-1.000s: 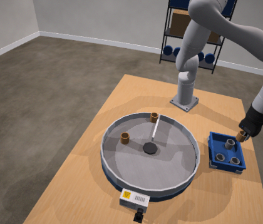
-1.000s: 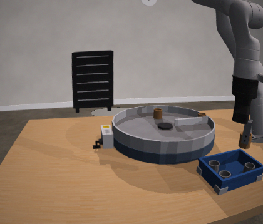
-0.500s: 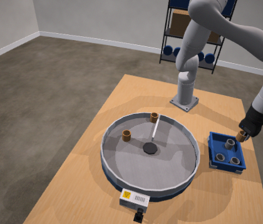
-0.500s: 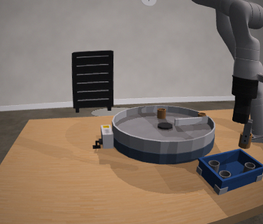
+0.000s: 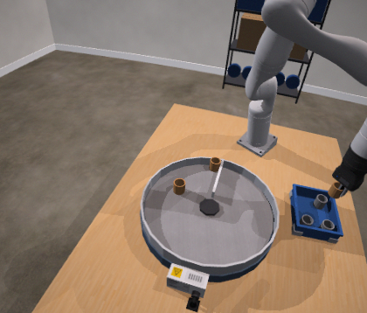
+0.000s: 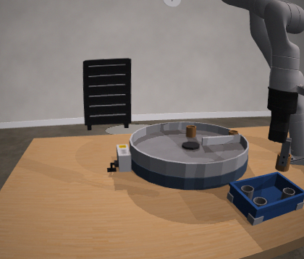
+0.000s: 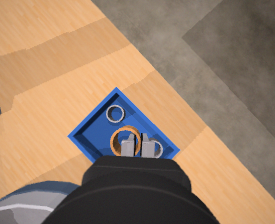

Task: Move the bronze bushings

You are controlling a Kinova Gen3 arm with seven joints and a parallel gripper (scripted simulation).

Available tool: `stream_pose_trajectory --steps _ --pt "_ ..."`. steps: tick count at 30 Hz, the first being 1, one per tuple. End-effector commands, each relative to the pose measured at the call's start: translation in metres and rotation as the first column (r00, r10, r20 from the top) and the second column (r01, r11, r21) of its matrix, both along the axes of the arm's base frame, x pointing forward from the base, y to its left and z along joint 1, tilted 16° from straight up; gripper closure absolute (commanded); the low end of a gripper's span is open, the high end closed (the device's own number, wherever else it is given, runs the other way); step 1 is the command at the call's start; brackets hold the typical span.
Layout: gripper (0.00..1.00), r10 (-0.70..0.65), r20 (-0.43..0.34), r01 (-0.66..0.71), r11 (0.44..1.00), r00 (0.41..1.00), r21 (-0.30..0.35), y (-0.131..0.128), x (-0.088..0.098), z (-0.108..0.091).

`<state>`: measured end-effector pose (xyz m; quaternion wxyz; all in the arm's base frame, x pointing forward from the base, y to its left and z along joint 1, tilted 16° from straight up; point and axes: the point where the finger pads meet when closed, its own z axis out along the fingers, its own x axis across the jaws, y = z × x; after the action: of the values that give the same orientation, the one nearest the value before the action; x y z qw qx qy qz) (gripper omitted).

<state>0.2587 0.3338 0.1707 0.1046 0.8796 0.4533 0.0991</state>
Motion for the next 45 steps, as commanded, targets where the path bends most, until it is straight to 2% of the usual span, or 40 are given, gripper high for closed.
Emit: stream_pose_trajectory --steps 1,9,21,23,38,40,45 --pt "1.0 -0.003 0.003 0.003 1.0 1.0 0.001 -0.003 0.002 0.002" --pt "1.0 -0.003 0.003 0.003 1.0 1.0 0.001 -0.013 0.004 0.003" --pt "1.0 -0.003 0.003 0.003 1.0 1.0 0.001 -0.05 0.014 0.009" --pt "1.0 -0.003 0.003 0.003 1.0 1.0 0.001 -0.05 0.014 0.009" --pt "1.0 -0.003 0.003 0.003 1.0 1.0 0.001 -0.112 0.03 0.02" --pt "1.0 -0.003 0.003 0.003 1.0 1.0 0.001 -0.112 0.03 0.02" --pt "1.0 -0.003 0.003 0.003 1.0 1.0 0.001 -0.132 0.035 0.023"
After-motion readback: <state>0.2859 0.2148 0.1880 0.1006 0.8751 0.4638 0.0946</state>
